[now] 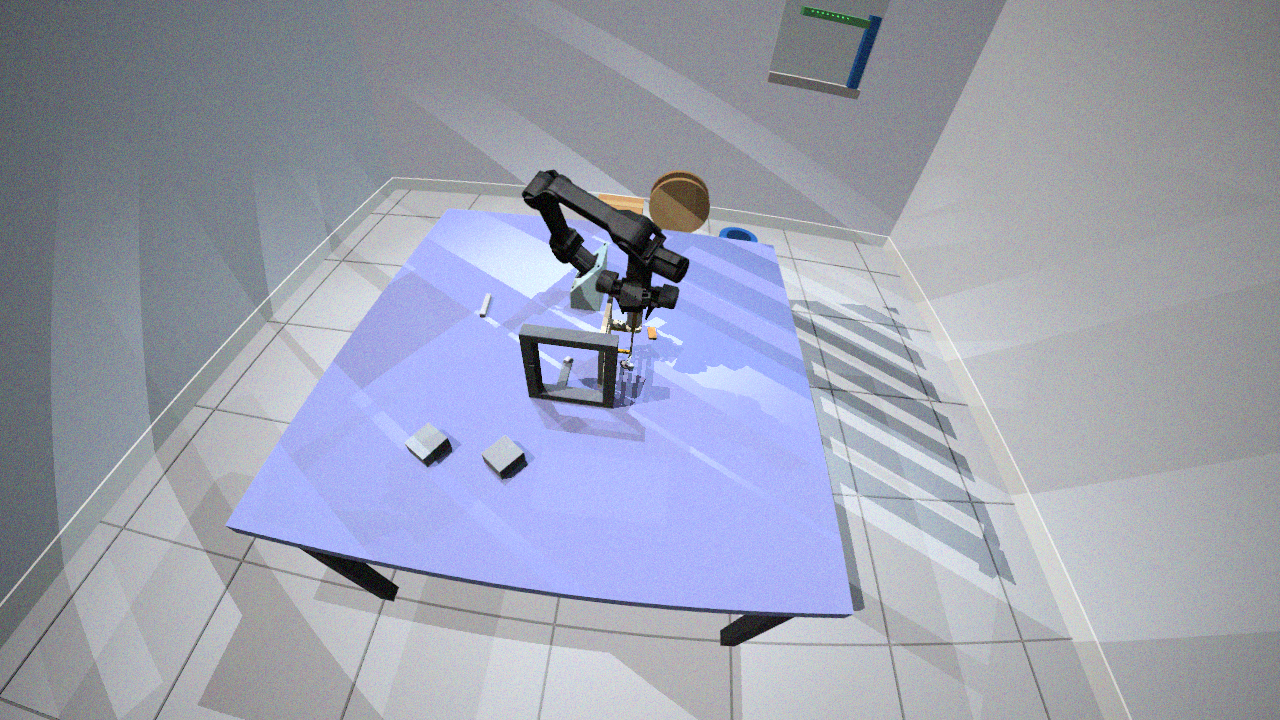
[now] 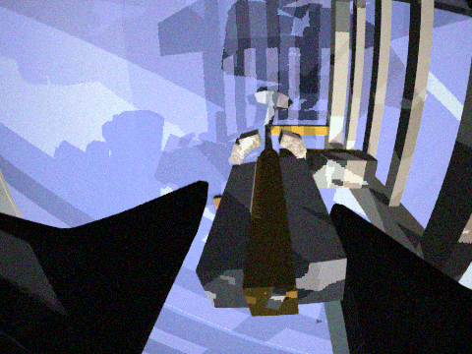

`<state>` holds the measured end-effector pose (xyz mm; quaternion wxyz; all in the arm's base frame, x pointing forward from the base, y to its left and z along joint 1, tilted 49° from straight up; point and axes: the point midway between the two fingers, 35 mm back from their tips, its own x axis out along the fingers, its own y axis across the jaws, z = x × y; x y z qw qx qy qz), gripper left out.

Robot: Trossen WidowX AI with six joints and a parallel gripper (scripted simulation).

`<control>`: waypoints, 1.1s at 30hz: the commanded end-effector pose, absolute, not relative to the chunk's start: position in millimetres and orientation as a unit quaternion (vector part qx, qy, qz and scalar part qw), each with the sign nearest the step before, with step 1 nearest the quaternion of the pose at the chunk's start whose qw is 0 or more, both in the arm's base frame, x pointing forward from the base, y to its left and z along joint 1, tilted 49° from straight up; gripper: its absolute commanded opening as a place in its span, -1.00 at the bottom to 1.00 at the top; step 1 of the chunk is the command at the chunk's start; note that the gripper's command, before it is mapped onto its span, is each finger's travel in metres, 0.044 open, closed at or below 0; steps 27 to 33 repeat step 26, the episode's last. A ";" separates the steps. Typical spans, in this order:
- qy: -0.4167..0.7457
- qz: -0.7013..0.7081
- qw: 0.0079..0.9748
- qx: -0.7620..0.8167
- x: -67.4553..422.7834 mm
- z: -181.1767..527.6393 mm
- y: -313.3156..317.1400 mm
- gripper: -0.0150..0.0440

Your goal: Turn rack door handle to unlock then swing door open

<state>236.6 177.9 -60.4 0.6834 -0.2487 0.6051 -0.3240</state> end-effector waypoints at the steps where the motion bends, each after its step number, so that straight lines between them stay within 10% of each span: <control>1: 0.605 -0.325 0.684 -0.248 236.6 -58.8 180.4 0.49; 33: 0.605 -0.324 0.684 -0.248 236.1 -39.0 204.8 0.49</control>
